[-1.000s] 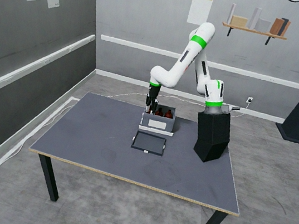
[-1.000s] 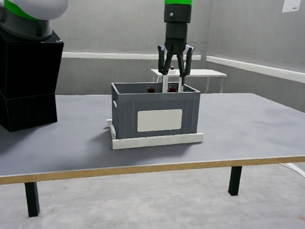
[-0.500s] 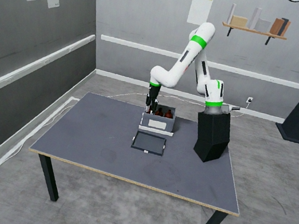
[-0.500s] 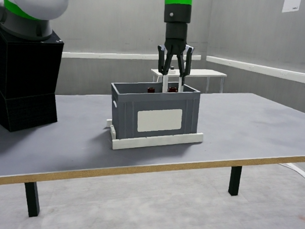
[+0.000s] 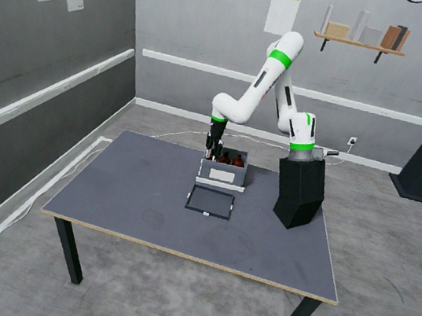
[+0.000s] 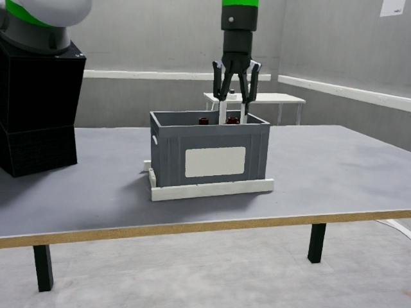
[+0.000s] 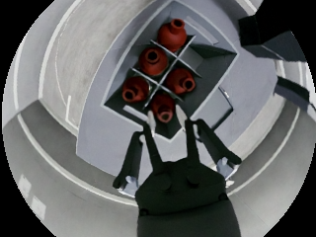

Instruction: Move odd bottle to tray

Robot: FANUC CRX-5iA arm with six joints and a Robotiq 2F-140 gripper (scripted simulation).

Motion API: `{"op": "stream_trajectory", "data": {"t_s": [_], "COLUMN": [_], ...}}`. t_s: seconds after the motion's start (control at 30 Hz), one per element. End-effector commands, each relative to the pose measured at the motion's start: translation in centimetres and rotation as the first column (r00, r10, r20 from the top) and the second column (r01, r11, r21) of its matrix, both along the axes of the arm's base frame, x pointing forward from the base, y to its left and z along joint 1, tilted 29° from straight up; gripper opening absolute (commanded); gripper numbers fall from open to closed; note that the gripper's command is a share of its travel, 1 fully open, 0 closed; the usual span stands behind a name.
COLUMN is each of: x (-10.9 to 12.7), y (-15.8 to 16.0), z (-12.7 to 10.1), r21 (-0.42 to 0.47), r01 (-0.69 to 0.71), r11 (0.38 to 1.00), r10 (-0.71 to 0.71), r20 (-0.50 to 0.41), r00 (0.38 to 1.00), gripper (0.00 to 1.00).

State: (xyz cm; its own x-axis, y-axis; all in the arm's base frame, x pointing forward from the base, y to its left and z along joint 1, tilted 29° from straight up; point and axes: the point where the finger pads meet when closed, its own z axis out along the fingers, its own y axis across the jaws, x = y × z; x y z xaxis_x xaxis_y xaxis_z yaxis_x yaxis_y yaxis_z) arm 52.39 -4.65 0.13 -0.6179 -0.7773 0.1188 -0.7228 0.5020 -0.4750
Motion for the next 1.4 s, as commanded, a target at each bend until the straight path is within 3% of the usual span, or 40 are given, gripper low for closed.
{"op": "stream_trajectory", "data": {"t_s": [0.0,0.07,0.1,1.37], "x": [0.05,0.05,0.05,0.05], "y": [0.04,0.04,0.04,0.04], "z": [0.06,0.06,0.06,0.06], "r21": [0.0,0.0,0.0,0.0], "r01": [-0.001,-0.001,-0.001,-0.001], "r11": [1.0,1.0,1.0,1.0], "r10": [0.001,0.001,0.001,0.001], "r20": [0.001,0.001,0.001,0.001], "r00": [1.0,1.0,1.0,1.0], "gripper": [0.44,0.44,0.1,0.1]}}
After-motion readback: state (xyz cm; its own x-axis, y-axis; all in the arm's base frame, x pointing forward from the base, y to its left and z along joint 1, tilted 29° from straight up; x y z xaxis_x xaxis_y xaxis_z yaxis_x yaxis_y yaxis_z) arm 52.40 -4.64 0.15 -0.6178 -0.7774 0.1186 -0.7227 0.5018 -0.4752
